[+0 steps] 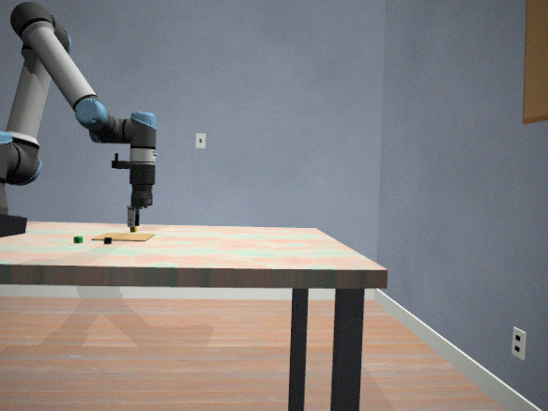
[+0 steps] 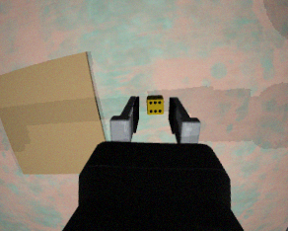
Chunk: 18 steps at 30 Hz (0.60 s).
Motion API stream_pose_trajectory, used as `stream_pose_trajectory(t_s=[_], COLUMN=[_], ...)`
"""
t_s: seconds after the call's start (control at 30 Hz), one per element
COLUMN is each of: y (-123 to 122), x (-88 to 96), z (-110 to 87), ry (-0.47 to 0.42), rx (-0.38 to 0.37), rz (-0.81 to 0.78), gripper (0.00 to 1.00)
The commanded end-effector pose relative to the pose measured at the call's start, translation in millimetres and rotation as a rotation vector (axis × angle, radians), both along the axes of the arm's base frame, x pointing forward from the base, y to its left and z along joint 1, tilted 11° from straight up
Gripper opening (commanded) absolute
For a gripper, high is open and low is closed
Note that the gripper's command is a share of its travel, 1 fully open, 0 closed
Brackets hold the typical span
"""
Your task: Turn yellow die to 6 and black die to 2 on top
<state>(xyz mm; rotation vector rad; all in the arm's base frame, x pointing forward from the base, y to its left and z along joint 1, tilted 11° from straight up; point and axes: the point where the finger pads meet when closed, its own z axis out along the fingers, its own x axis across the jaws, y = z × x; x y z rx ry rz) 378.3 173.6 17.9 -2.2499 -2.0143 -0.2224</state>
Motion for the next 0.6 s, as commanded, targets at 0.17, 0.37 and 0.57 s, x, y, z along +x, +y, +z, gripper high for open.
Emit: stream_pose_trajectory(t_s=[0.17, 0.37, 0.57], y=[2.6, 2.9, 2.9], x=[-0.8, -0.8, -0.8], z=[-12.5, -14.3, -14.3], ry=[0.002, 0.002, 0.002], rx=[0.0, 0.0, 0.0], rz=[0.0, 0.0, 0.0], gripper=[0.64, 0.64, 0.64])
